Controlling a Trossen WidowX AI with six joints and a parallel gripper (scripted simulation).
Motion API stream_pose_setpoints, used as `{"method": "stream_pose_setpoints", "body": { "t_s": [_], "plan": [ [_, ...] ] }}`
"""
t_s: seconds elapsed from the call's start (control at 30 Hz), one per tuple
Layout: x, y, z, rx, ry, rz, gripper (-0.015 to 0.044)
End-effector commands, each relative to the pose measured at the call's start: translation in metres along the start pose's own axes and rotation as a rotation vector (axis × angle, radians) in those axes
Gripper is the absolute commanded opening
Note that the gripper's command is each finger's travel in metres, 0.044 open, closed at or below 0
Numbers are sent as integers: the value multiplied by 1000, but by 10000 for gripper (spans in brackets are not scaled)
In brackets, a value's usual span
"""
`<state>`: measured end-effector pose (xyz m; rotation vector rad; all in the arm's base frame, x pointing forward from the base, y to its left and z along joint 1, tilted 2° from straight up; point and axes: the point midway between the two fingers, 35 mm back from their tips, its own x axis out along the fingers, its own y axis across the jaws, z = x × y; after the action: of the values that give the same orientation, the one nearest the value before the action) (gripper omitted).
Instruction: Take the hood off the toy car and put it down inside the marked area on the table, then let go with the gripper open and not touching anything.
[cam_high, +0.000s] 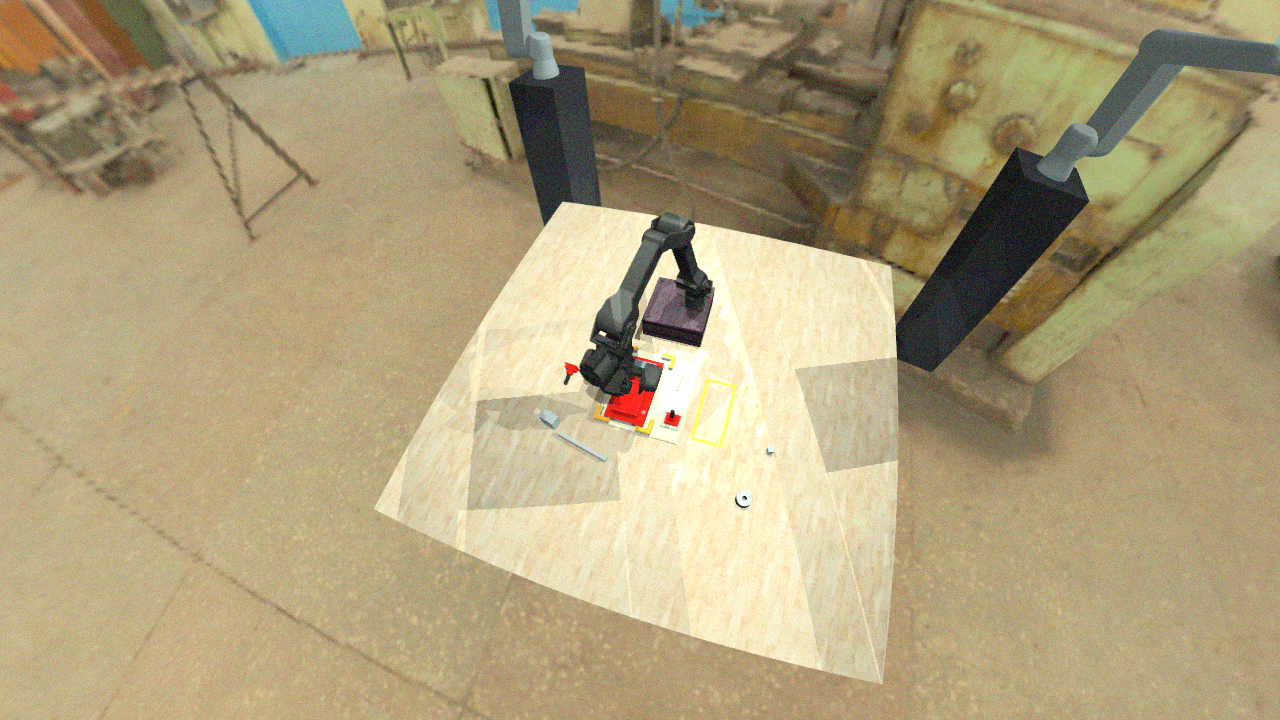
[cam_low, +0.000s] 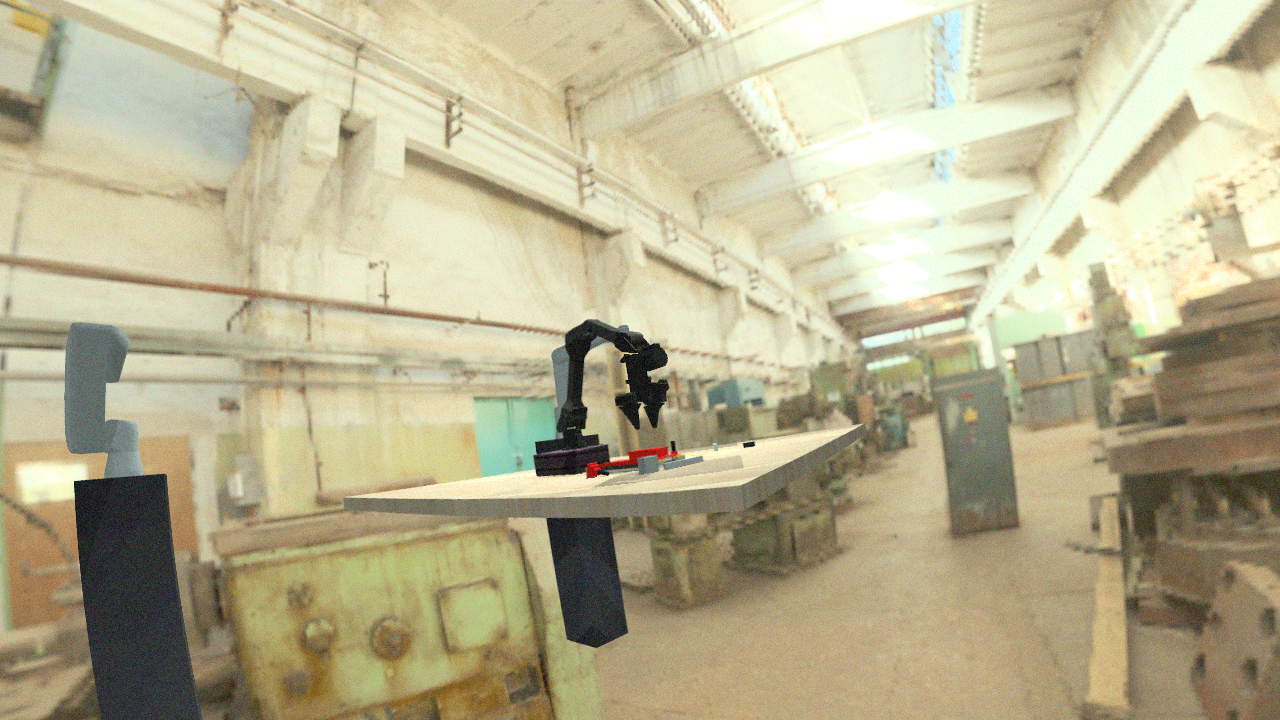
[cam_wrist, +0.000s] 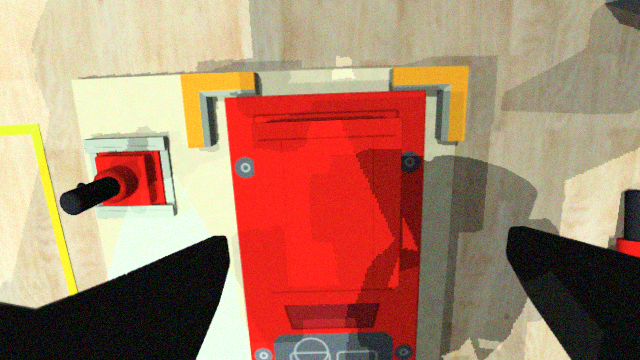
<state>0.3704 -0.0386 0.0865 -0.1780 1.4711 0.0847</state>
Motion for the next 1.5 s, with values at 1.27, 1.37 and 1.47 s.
{"method": "stream_pose_setpoints", "body": {
  "t_s": [1.27, 1.37, 1.47],
  "plan": [
    [32, 11, -10, 5, 48, 20, 440],
    [34, 11, -11, 5, 48, 20, 440],
    [36, 11, -11, 5, 48, 20, 440]
  ]
}}
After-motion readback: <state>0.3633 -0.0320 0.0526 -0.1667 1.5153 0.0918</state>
